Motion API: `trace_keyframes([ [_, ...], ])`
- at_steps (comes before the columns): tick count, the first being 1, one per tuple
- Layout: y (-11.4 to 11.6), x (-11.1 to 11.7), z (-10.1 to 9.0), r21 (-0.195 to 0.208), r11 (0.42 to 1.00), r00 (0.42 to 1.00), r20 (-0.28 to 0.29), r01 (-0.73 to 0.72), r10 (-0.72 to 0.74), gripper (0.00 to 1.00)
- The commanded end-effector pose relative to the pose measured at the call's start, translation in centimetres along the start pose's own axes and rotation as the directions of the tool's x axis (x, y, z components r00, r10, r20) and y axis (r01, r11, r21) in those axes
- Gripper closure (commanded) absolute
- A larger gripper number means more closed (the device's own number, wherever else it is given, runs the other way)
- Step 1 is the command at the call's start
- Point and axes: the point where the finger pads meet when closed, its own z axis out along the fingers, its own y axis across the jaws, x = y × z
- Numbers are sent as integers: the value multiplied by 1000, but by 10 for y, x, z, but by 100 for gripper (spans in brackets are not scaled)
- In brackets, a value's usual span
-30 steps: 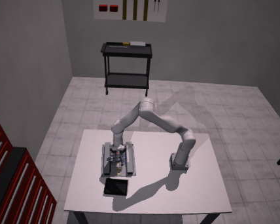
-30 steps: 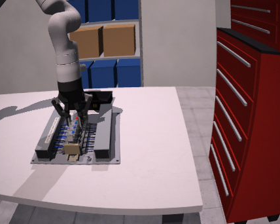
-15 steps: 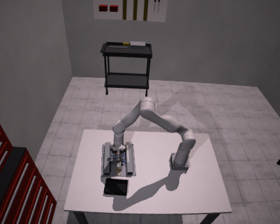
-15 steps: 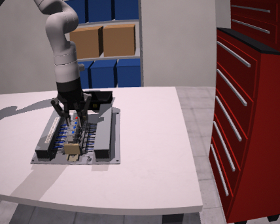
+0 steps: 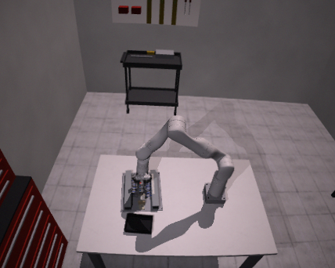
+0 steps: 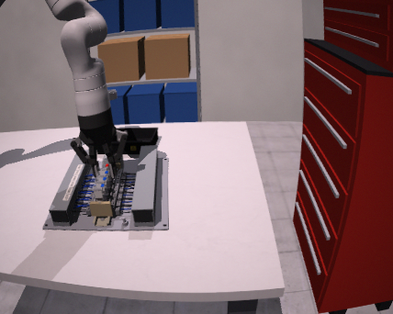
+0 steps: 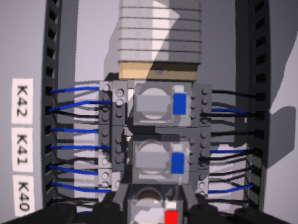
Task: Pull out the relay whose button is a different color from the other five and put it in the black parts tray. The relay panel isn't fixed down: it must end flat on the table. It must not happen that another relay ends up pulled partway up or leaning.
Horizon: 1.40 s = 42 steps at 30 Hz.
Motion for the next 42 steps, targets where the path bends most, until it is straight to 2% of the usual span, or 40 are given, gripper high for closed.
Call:
trace_keyframes([
  [1,1,0,-1,-10,1000,1000,0,0,0,100],
  [25,0,0,-1,-44,999,1000,0,0,0,100],
  [42,0,0,-1,-17,1000,1000,0,0,0,100],
])
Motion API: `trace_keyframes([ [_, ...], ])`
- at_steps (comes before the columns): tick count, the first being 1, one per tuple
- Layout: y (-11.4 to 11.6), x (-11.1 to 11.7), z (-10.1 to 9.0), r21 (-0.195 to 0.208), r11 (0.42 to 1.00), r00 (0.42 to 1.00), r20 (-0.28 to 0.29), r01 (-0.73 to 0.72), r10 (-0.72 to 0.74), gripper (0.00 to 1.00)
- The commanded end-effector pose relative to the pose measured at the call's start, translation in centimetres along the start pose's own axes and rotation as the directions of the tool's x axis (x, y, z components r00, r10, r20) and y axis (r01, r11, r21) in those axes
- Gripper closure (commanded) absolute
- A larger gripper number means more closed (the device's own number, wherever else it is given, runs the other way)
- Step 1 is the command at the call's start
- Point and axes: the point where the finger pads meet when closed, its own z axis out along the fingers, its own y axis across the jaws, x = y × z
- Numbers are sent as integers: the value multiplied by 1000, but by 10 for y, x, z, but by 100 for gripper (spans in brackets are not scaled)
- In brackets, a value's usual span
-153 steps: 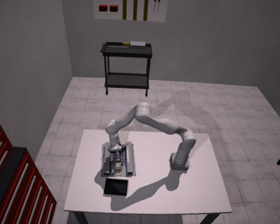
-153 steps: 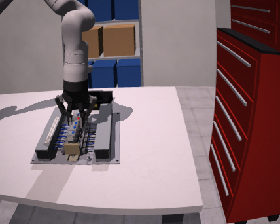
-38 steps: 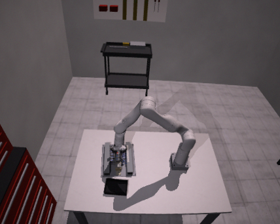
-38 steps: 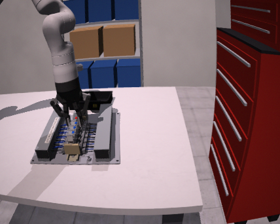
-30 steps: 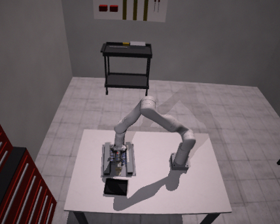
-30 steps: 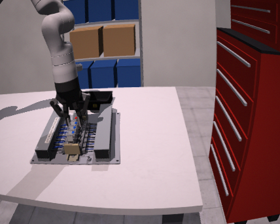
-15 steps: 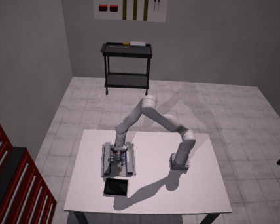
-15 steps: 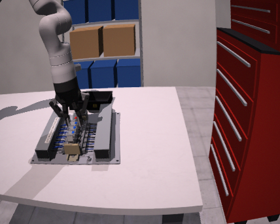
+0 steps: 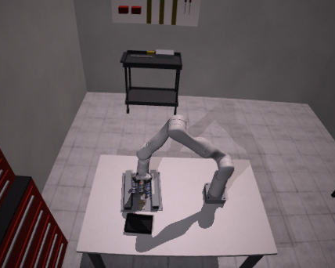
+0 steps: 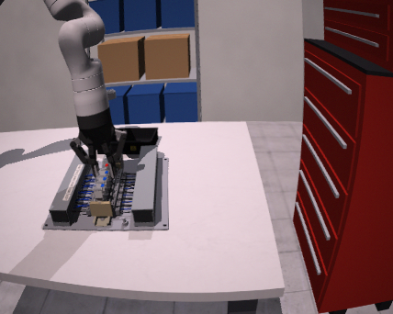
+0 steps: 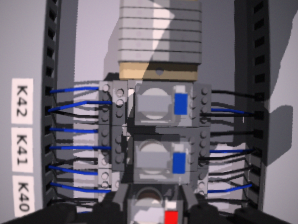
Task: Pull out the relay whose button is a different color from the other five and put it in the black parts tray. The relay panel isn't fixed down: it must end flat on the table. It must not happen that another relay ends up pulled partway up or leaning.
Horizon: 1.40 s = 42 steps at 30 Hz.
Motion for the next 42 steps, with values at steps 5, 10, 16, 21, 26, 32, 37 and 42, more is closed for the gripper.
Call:
trace_keyframes([
  [5,1,0,-1,2,1000,1000,0,0,0,100],
  [10,1,0,-1,17,1000,1000,0,0,0,100],
  [16,2,0,-1,24,1000,1000,0,0,0,100],
  [21,2,0,-1,26,1000,1000,0,0,0,100],
  [26,2,0,-1,40,999,1000,0,0,0,100],
  [32,2,0,-1,50,999,1000,0,0,0,100],
  [37,2,0,-1,52,999,1000,0,0,0,100],
  [42,3,0,-1,62,998,1000,0,0,0,100],
])
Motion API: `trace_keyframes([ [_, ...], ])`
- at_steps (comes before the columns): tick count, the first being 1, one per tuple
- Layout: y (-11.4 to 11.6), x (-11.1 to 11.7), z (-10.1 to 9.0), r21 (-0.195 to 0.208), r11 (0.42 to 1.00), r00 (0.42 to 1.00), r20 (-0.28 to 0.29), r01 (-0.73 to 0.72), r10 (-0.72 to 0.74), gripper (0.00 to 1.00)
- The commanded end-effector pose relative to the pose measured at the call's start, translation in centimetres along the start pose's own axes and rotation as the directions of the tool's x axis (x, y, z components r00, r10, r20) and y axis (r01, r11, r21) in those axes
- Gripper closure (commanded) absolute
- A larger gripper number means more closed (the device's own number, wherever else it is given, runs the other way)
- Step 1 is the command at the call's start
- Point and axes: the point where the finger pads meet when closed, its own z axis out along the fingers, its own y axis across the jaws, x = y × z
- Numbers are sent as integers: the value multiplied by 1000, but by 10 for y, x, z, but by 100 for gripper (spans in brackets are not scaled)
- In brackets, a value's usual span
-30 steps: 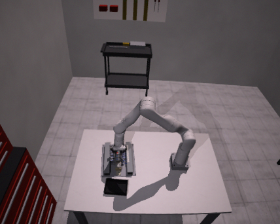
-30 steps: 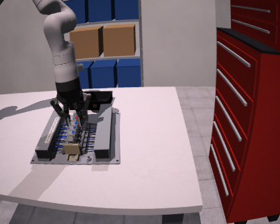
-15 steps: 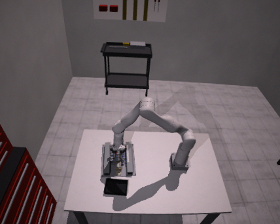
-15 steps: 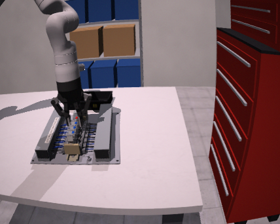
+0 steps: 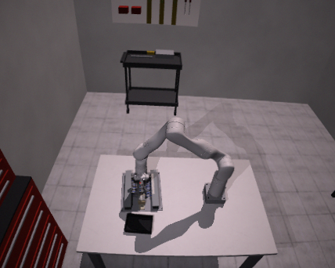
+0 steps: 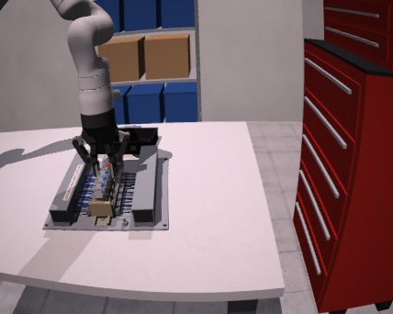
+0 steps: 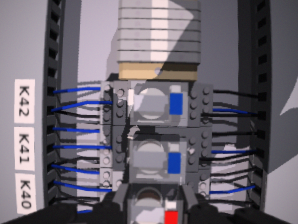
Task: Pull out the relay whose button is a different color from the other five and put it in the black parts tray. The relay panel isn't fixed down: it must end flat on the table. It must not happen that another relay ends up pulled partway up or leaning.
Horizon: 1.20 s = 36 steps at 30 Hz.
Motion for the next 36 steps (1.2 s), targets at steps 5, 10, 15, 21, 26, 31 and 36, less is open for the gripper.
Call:
trace_keyframes([
  [5,1,0,-1,11,1000,1000,0,0,0,100],
  [10,1,0,-1,17,1000,1000,0,0,0,100],
  [15,1,0,-1,22,1000,1000,0,0,0,100],
  [21,2,0,-1,35,999,1000,0,0,0,100],
  [26,2,0,-1,43,999,1000,0,0,0,100],
  [31,2,0,-1,46,999,1000,0,0,0,100],
  [36,2,0,-1,61,998,1000,0,0,0,100],
])
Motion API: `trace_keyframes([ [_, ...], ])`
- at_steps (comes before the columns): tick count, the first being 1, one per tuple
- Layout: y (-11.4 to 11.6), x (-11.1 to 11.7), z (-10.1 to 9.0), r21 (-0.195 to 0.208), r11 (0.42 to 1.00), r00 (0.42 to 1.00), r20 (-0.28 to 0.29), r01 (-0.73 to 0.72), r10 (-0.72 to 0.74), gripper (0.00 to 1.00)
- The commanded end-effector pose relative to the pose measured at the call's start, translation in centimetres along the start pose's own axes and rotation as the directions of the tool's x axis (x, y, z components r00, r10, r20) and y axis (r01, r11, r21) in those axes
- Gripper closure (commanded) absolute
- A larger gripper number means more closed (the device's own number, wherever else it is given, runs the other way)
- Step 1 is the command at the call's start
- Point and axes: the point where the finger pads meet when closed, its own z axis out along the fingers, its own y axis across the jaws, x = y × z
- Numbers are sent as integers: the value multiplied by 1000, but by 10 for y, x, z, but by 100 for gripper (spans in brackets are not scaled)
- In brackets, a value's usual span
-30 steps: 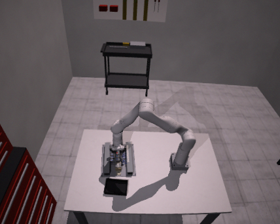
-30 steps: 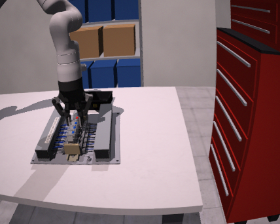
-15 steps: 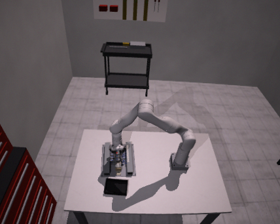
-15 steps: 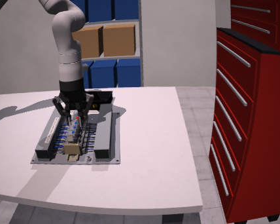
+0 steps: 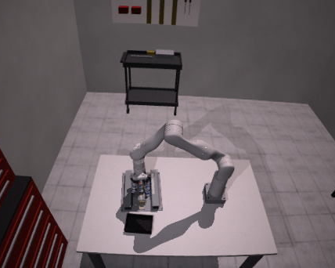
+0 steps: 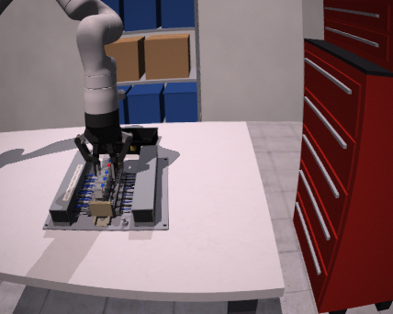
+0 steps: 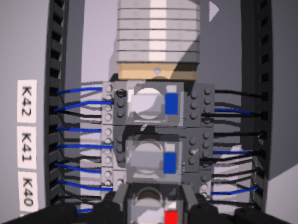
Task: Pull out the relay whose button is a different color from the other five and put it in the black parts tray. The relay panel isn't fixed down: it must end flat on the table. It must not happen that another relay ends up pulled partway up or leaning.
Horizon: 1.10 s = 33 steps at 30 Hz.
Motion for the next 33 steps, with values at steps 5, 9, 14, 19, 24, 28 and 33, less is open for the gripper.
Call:
trace_keyframes([
  [5,1,0,-1,10,1000,1000,0,0,0,100],
  [9,1,0,-1,11,1000,1000,0,0,0,100],
  [14,1,0,-1,20,1000,1000,0,0,0,100],
  [19,1,0,-1,29,1000,1000,0,0,0,100],
  [24,2,0,-1,37,999,1000,0,0,0,100],
  [28,2,0,-1,39,999,1000,0,0,0,100],
  [33,2,0,-1,52,999,1000,0,0,0,100],
])
